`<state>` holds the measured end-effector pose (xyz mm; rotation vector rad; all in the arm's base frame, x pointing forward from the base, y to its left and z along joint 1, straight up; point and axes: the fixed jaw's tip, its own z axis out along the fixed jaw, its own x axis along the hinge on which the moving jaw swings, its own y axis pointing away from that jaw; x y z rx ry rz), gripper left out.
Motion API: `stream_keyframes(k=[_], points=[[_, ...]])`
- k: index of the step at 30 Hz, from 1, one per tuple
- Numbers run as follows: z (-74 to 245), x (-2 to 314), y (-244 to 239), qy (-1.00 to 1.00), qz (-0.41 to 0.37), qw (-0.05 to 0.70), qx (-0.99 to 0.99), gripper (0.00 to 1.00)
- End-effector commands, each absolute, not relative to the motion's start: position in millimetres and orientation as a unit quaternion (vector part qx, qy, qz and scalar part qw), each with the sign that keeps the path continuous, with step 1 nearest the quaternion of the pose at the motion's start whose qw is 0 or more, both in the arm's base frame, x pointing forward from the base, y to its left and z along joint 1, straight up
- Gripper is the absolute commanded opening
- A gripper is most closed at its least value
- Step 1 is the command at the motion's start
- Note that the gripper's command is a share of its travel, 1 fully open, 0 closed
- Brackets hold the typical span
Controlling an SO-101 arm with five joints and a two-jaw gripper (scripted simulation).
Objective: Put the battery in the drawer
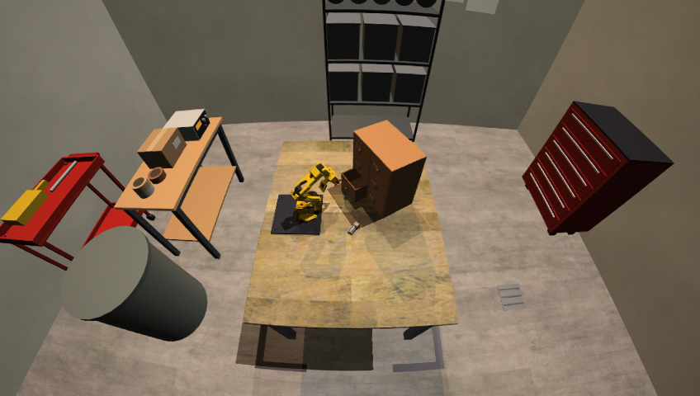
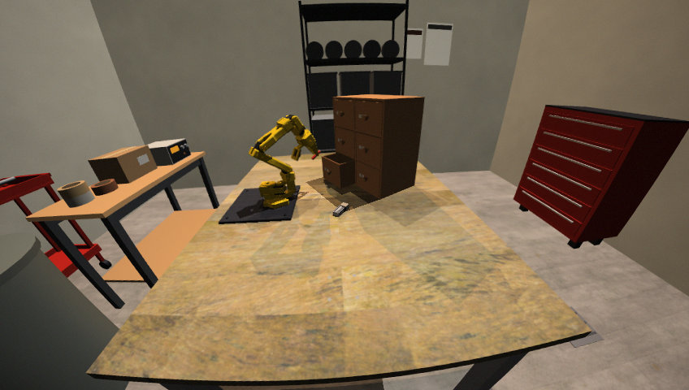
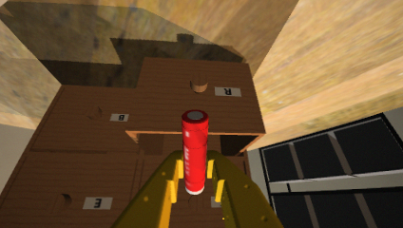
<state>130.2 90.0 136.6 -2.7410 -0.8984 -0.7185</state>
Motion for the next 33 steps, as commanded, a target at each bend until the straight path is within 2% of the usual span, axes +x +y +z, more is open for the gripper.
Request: stream_keyframes(k=[1, 9, 33], points=[[139, 137, 95, -0.305, -0.245, 0.086, -0.916, 0.00], [138, 150, 105, -0.305, -0.245, 0.085, -0.916, 0.00], [138, 150, 105, -0.305, -0.244, 0.085, -0.917, 0.00]])
